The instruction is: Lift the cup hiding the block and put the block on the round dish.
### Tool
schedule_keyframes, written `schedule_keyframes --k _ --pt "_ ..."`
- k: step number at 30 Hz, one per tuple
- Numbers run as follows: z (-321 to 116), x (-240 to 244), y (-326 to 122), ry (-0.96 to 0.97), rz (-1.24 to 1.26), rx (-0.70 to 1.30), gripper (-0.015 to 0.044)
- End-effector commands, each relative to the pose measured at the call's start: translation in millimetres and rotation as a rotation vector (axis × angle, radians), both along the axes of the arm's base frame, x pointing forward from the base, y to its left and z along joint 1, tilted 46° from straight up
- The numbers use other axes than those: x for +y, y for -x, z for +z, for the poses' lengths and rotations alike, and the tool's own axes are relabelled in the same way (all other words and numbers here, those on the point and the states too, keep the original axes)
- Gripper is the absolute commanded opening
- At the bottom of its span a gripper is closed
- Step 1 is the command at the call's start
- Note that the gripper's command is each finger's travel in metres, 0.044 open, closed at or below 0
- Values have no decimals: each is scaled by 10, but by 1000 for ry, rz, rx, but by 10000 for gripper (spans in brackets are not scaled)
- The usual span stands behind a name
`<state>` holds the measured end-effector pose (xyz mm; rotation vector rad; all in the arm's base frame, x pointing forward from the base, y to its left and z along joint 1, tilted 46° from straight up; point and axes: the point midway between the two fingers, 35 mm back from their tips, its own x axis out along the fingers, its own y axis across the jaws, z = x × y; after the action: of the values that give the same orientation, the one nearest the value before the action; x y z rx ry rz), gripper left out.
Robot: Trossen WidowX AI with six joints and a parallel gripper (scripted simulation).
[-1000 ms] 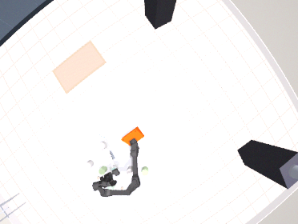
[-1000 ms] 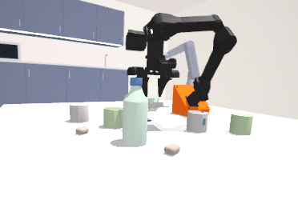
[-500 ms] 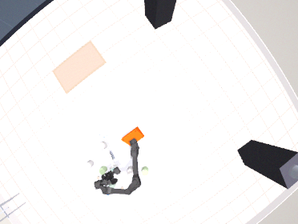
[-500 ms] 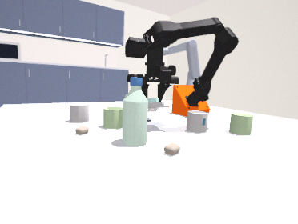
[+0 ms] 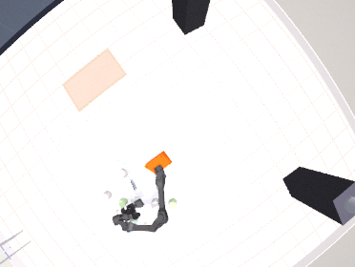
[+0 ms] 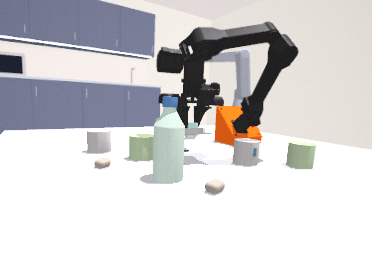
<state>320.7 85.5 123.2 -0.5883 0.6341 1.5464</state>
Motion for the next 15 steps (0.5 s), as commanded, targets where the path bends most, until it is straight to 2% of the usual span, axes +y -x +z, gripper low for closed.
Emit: schedule_keyframes --k 1,15 --pt "22 -53 -35 6 -38 4 0" --pt "598 -617 -39 12 -122 -3 0"
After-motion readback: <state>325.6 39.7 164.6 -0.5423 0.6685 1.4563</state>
